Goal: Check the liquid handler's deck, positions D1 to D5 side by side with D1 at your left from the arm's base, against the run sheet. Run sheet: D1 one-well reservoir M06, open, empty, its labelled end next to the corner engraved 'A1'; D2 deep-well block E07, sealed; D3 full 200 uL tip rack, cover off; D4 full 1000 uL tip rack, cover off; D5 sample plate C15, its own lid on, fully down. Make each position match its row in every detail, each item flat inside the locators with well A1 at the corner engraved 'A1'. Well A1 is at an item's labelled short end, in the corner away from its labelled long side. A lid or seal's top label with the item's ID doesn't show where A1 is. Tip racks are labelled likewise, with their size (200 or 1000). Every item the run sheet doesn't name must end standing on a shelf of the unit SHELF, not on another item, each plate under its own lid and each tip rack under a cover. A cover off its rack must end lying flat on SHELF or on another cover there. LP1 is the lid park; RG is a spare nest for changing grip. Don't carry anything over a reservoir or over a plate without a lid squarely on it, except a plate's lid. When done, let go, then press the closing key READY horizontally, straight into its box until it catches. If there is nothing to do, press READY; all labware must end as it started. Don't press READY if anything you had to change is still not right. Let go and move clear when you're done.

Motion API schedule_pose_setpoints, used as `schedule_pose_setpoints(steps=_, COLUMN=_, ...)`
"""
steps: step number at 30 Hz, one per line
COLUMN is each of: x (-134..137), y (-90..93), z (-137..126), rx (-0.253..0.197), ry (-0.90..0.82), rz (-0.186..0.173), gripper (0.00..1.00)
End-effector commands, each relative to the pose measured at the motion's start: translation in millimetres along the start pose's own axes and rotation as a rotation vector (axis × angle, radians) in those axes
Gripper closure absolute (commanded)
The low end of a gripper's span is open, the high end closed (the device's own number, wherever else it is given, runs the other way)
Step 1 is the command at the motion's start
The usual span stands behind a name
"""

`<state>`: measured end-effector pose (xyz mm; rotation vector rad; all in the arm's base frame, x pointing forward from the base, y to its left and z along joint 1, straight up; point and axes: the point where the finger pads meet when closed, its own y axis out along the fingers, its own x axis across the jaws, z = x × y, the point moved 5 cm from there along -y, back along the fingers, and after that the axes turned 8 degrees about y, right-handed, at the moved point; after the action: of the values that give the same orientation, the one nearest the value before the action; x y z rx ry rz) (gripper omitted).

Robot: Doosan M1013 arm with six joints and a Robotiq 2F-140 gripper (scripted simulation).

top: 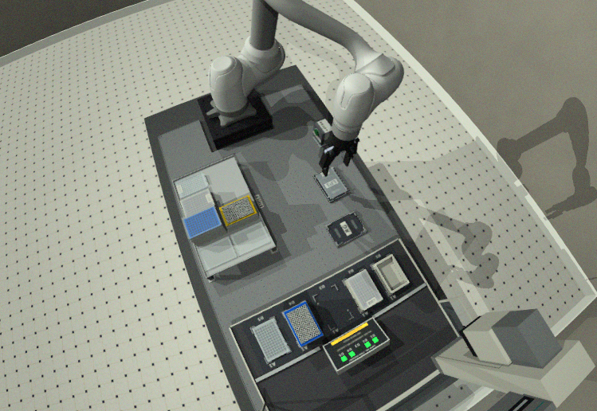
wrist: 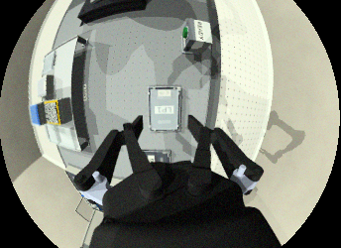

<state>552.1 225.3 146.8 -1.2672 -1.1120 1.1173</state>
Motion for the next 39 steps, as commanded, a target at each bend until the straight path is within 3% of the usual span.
schedule_pose_setpoints(steps=1, x=0, y=3.1, z=0, rx=-0.001, ry=0.000, rz=-0.001, gripper=0.34)
schedule_pose_setpoints(steps=39, x=0, y=59.8, z=0, rx=-0.001, ry=0.000, rz=-0.001, gripper=0.34)
